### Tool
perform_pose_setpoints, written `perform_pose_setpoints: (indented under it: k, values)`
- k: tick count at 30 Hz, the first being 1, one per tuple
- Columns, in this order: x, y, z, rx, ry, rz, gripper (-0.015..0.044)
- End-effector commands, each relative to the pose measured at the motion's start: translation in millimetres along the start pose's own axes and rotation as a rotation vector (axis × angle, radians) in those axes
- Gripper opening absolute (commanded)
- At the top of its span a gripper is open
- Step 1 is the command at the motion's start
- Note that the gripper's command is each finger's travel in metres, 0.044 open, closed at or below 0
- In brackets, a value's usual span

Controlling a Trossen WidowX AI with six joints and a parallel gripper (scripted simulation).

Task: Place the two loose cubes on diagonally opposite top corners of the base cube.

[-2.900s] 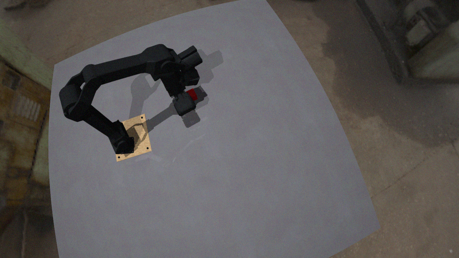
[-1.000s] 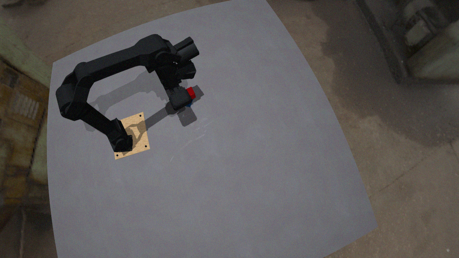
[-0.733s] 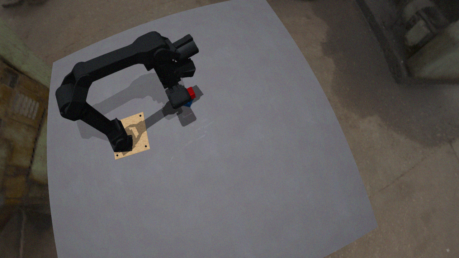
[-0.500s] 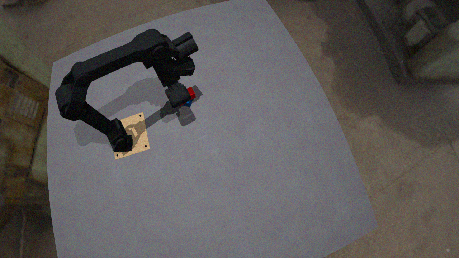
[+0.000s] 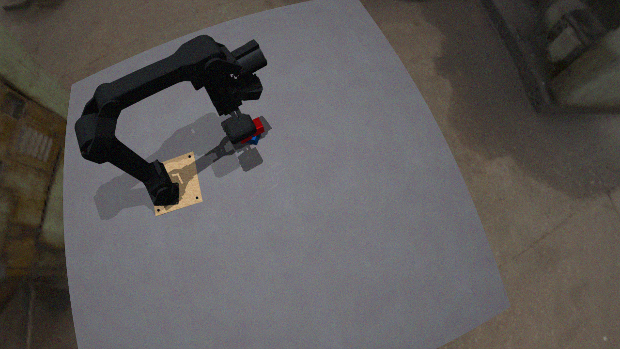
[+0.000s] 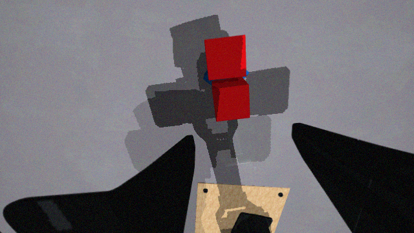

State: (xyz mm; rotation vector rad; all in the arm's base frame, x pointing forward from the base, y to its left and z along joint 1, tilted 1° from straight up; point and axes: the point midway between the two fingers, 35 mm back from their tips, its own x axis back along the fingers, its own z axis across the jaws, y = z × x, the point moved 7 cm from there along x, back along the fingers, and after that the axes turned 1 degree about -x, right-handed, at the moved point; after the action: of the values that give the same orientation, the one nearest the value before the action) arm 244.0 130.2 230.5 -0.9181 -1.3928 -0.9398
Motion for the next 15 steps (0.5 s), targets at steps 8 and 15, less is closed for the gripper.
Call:
perform_pose_setpoints:
  k: [8,15]
  values:
    - [4.0,2.9,18.6,0.000,0.002,-0.001,0.0400]
    - [7.1,-2.4,114.3,0.000,0.009,0.000,0.0400]
